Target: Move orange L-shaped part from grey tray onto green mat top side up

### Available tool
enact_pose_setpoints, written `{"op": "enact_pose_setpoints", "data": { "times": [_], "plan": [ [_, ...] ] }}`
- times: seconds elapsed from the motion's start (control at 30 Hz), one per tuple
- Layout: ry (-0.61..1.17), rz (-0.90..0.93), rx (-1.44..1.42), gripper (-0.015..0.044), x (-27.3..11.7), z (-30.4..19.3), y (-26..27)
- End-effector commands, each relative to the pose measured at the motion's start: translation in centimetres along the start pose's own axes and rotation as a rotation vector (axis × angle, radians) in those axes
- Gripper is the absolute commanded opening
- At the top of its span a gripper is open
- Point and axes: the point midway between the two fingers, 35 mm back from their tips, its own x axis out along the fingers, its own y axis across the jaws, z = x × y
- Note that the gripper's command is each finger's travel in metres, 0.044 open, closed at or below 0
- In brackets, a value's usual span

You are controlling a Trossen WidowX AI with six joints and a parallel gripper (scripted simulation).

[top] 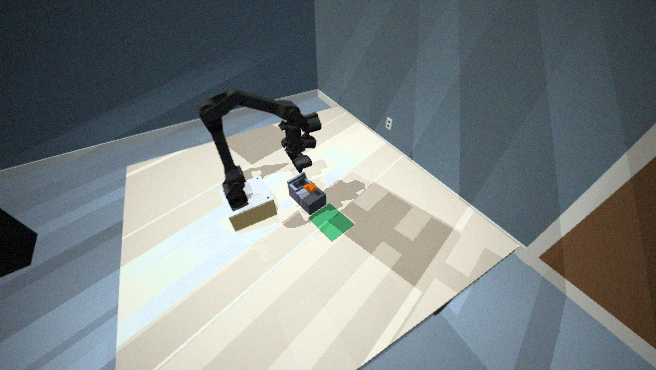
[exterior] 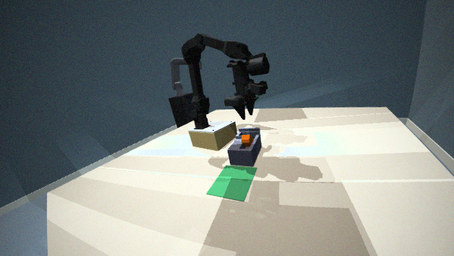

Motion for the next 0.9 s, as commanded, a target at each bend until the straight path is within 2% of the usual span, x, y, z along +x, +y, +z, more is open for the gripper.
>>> {"op": "enact_pose_setpoints", "data": {
  "times": [0.0,0.23,0.3,0.63,0.87],
  "plan": [
    [-0.003,-0.001,0.340,0.0280,-0.2,0.9,-1.6],
    [-0.006,-0.004,1.145,0.0280,-0.4,2.3,-5.4],
    [-0.006,-0.004,1.295,0.0280,-0.5,2.5,-6.1],
    [-0.007,-0.004,1.313,0.0280,-0.3,2.6,-6.2],
    [-0.006,-0.004,1.313,0.0280,2.5,2.5,-6.3]
  ]
}}
